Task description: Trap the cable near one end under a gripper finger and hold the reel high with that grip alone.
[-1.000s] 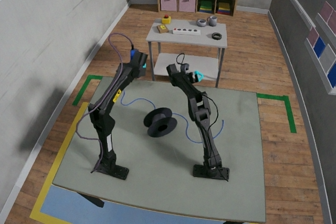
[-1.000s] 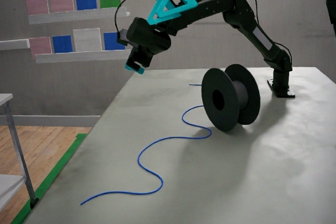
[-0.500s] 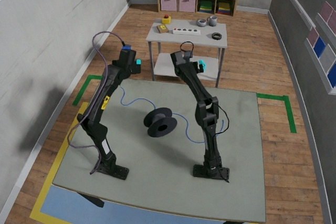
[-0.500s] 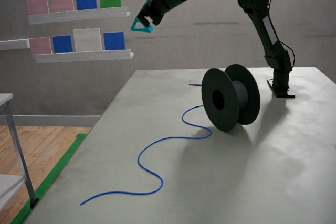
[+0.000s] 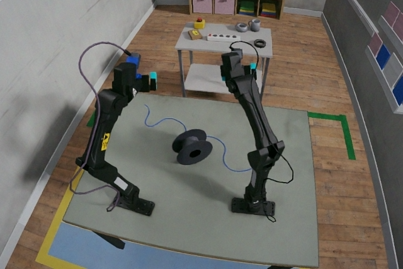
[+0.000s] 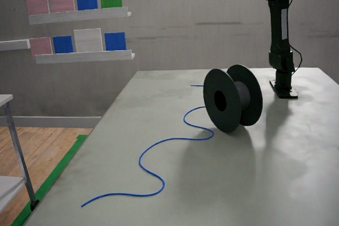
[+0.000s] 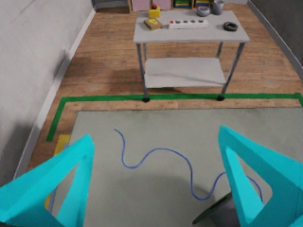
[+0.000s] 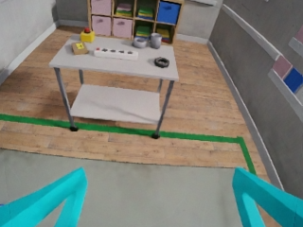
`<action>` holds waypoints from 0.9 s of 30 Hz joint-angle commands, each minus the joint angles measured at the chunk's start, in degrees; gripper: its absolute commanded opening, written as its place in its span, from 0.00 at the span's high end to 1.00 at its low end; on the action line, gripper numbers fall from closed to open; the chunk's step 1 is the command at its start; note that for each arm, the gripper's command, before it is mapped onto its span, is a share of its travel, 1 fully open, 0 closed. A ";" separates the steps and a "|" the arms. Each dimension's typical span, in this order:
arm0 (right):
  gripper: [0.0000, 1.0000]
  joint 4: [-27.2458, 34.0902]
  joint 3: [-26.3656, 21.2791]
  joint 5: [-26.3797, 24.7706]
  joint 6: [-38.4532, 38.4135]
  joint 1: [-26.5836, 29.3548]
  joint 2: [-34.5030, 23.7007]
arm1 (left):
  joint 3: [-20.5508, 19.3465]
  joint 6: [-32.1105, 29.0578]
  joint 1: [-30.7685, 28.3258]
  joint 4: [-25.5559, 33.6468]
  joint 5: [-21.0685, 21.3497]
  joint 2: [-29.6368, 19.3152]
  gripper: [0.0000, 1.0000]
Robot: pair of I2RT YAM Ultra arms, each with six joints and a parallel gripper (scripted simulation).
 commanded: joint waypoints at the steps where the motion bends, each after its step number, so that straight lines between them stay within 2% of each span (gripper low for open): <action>1: 0.00 -2.35 1.02 -7.79 -1.45 0.07 -7.84 | 2.27 2.44 0.09 -1.44 5.08 -5.29 0.00; 5: 0.00 -4.41 1.20 -13.77 -2.16 0.07 -15.00 | 2.57 3.87 0.07 -2.43 8.84 -9.57 0.00; 7: 0.00 -4.41 1.20 -13.77 -2.16 0.07 -15.00 | 2.57 3.87 0.07 -2.43 8.84 -9.57 0.00; 8: 0.00 -5.52 1.24 -15.44 -1.99 0.19 -15.85 | 3.37 4.02 -0.10 -3.11 9.76 -9.43 0.00; 12: 0.00 -7.15 1.34 -20.65 -2.79 0.04 -22.71 | 4.01 5.44 0.08 -3.66 13.12 -14.31 0.00; 19: 0.00 -9.64 1.70 -28.38 -3.83 -0.38 -31.54 | 4.33 7.28 0.05 -4.73 17.66 -19.77 0.00; 24: 0.00 -10.58 2.16 -30.36 -3.98 -0.03 -33.94 | 4.47 7.76 -0.56 -5.30 18.53 -21.01 0.00; 25: 0.00 -11.28 0.72 -30.26 -3.81 0.87 -33.50 | 4.84 7.84 -1.23 -5.60 18.47 -20.42 0.00; 27: 0.00 -11.71 -0.22 -30.37 -3.90 1.43 -35.26 | 4.94 8.17 -1.51 -5.76 18.45 -22.60 0.00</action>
